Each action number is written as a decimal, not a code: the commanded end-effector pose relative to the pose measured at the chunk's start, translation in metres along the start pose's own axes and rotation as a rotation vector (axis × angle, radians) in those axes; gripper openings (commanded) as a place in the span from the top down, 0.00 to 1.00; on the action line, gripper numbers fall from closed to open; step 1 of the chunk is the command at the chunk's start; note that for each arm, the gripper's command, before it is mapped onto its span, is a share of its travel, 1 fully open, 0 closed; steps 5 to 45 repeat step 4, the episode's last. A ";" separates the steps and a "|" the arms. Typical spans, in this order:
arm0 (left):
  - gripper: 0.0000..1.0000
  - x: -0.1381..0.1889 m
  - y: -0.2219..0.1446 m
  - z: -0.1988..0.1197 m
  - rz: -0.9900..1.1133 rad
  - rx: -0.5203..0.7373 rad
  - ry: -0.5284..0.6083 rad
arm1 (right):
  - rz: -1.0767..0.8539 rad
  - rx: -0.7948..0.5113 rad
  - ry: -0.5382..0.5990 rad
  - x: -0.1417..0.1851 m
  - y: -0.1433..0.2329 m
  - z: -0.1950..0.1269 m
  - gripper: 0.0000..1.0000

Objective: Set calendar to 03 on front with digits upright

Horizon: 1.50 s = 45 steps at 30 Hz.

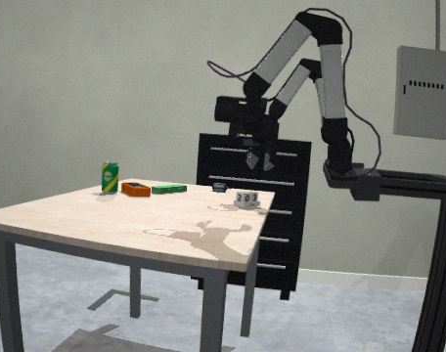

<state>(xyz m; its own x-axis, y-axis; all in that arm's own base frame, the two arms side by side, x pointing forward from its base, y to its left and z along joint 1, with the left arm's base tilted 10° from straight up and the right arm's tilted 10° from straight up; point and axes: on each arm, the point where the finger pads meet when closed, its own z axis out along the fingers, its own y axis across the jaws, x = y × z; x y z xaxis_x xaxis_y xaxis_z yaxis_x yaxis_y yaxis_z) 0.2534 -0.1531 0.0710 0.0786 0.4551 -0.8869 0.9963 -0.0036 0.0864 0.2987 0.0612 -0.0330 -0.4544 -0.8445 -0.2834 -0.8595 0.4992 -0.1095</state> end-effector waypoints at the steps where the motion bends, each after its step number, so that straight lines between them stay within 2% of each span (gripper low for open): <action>1: 0.00 -0.006 0.001 -0.001 0.022 -0.004 -0.008 | -0.020 0.039 -0.044 -0.012 -0.009 -0.010 0.34; 45: 0.00 -0.006 0.001 -0.001 0.022 -0.004 -0.008 | -0.020 0.039 -0.044 -0.012 -0.009 -0.010 0.34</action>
